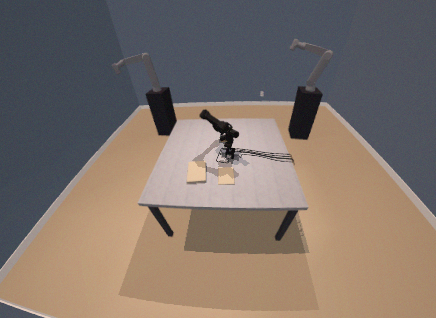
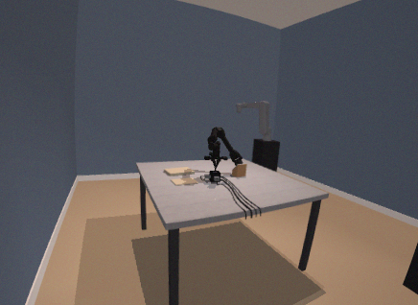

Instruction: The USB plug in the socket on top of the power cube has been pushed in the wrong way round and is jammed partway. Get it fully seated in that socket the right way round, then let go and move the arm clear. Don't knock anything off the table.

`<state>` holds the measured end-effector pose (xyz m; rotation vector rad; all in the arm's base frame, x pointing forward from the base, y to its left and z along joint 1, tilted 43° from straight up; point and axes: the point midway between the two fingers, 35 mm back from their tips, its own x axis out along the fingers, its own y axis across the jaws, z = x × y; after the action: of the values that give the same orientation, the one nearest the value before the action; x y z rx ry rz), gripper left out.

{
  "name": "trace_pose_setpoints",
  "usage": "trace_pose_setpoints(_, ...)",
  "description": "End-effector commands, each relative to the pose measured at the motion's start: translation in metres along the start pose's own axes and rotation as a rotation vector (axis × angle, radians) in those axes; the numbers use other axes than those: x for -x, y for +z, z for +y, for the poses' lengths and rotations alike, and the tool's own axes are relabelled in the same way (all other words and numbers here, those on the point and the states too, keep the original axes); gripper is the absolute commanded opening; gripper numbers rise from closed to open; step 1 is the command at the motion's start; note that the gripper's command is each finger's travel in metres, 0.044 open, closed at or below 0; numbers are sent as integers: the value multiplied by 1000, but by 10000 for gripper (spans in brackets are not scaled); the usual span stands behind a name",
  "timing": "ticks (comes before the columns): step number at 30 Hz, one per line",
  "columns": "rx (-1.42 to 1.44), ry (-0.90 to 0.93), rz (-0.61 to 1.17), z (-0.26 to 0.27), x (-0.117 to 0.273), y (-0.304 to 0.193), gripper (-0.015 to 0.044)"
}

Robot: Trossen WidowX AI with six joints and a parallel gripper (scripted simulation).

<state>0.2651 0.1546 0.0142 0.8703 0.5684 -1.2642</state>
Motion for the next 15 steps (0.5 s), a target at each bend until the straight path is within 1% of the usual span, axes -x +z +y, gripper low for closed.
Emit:
trace_pose_setpoints(1, 0, -1, -5, 1, -2, 1, 0)
trace_pose_setpoints(15, 0, -1, -5, 1, -4, 1, 0)
